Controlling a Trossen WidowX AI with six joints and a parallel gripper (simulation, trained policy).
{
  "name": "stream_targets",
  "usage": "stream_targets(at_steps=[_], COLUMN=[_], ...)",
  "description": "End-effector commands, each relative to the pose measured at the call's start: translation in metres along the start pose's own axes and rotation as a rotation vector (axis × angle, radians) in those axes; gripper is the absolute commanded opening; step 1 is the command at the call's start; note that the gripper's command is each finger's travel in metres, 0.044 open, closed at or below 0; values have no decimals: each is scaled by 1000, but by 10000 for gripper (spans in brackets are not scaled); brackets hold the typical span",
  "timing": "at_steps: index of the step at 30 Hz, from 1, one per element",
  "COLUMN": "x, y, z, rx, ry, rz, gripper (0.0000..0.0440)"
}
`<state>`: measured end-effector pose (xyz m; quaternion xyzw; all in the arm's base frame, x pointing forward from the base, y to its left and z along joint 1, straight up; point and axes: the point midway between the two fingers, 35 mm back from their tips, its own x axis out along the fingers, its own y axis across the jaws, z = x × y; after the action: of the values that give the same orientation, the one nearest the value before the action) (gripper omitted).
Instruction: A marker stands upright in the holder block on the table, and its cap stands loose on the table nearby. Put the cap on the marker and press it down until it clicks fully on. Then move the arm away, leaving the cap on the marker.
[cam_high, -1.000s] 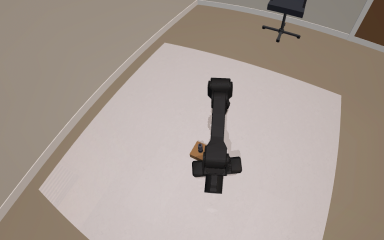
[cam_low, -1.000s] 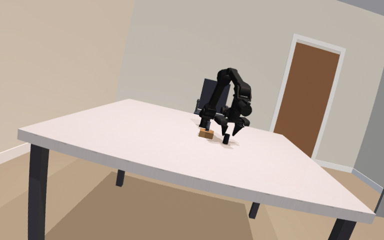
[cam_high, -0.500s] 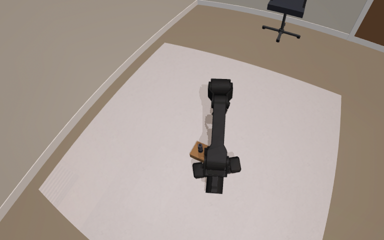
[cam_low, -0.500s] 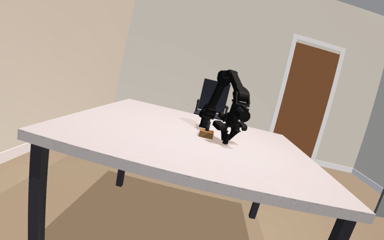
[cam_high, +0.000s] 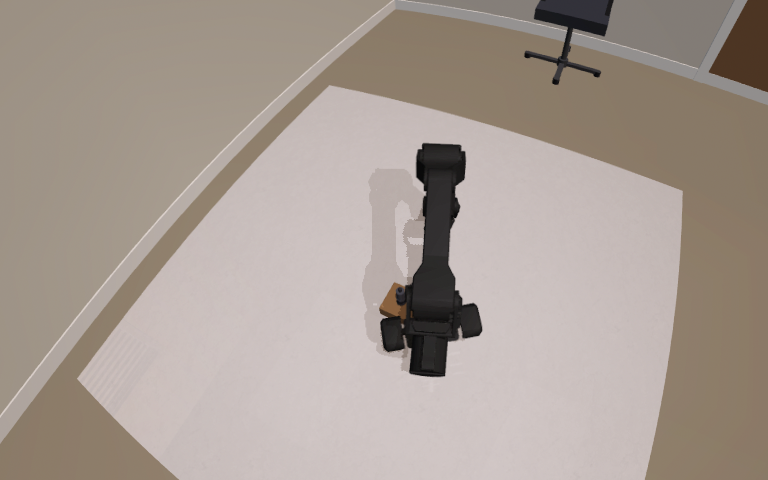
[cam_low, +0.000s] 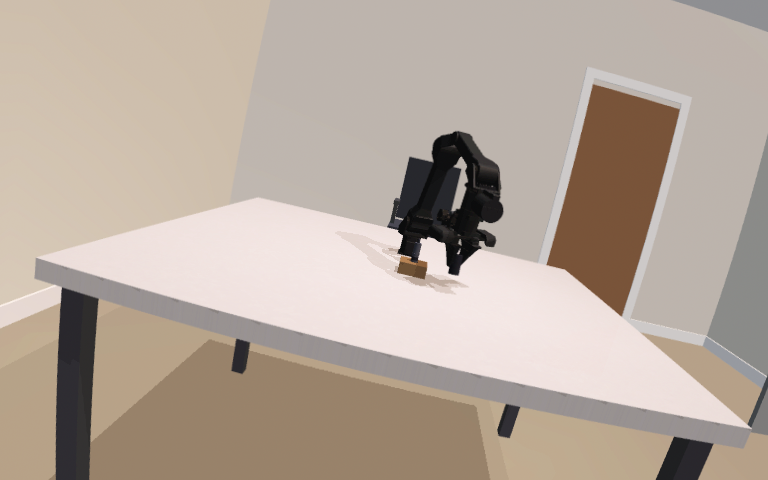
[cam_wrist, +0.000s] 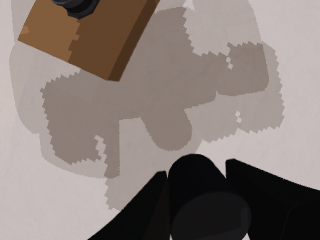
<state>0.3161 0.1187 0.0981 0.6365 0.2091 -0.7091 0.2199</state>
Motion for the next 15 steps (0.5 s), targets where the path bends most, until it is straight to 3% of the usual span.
stream_targets(at_steps=[1,15], x=[-19,-56], y=[5,29], z=[2,43], rx=[-1,49], ry=[32,32], rz=[12,-13], gripper=[57,45])
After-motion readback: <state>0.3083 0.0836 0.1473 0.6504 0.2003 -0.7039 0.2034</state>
